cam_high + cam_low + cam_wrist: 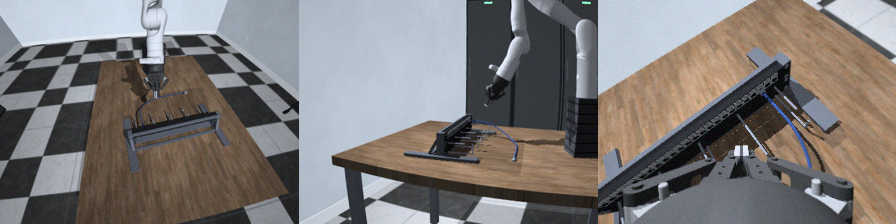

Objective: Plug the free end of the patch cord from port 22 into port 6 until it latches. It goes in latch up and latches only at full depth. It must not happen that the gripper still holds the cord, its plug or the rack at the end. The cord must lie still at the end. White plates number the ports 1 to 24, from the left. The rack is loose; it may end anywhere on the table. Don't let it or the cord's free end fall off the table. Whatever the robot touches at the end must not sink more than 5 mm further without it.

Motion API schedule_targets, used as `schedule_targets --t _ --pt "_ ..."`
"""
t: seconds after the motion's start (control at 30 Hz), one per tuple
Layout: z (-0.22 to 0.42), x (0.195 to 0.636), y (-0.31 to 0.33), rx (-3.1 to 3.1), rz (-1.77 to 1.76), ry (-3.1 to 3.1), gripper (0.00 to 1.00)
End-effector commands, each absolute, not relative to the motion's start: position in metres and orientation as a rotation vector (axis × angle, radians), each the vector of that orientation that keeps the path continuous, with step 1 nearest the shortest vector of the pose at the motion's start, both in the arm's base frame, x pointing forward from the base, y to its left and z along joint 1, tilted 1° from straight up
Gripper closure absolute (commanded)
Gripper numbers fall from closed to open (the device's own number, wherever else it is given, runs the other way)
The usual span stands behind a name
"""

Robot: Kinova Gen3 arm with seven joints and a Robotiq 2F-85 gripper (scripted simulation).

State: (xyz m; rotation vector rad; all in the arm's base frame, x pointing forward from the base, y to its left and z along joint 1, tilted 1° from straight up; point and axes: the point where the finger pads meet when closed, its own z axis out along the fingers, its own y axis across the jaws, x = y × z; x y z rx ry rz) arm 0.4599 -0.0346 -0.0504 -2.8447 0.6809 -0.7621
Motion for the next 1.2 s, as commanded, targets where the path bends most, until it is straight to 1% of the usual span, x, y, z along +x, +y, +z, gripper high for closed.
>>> schedule_targets --t 0.0,0.07,0.27,0.57,0.63,1.0,1.17 --pt "-0.063 0.456 -0.004 -2.836 -0.703 0.723 1.00" --pt "-0.063 0.456 -0.004 -2.836 -0.703 0.723 1.00" --pt "-0.085 0.434 0.036 -2.774 -0.564 1.008 1.00" --pt "-0.114 0.386 0.096 -2.656 -0.353 1.412 1.00" --pt "-0.114 0.386 0.096 -2.656 -0.353 1.412 1.00" --pt "-0.135 0.321 0.154 -2.511 -0.152 1.796 1.00" --pt "-0.139 0.303 0.167 -2.469 -0.104 1.893 1.00"
